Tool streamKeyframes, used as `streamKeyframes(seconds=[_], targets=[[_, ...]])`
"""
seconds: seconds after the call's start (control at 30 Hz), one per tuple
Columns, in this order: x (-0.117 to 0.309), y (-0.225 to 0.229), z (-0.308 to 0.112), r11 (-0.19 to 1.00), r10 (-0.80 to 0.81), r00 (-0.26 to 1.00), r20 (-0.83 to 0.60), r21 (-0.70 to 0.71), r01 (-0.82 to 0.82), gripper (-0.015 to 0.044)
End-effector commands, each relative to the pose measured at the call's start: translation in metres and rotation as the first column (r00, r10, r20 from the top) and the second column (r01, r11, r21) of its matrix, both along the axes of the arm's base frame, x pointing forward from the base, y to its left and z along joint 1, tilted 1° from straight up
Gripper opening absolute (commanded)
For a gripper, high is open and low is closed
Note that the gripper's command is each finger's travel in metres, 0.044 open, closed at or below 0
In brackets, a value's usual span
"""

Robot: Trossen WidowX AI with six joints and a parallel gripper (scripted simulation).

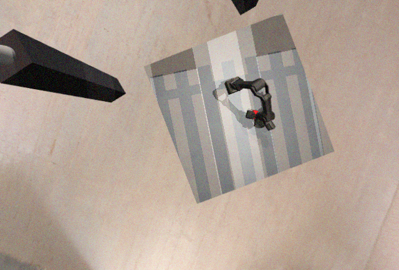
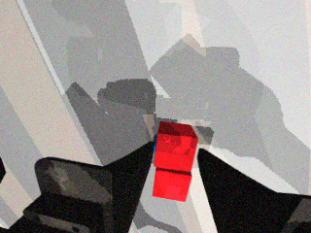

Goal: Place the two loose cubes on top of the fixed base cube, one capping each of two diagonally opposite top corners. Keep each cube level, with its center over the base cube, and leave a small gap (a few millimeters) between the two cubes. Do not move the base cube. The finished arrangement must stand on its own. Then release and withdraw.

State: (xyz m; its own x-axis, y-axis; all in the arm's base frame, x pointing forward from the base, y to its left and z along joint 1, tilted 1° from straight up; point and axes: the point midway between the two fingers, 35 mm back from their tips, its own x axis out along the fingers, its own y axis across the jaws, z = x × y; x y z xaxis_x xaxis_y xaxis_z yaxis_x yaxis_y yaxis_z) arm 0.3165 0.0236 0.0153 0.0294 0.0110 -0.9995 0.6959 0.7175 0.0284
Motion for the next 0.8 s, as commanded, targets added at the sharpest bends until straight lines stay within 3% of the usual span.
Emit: streamKeyframes(seconds=[0.0,0.77], targets=[[0.001,0.000,0.008,1.000,0.000,1.000,0.007,0.001,0.000,0.0205],[0.000,0.000,0.052,1.000,0.000,1.000,0.007,0.001,0.000,0.0205]])
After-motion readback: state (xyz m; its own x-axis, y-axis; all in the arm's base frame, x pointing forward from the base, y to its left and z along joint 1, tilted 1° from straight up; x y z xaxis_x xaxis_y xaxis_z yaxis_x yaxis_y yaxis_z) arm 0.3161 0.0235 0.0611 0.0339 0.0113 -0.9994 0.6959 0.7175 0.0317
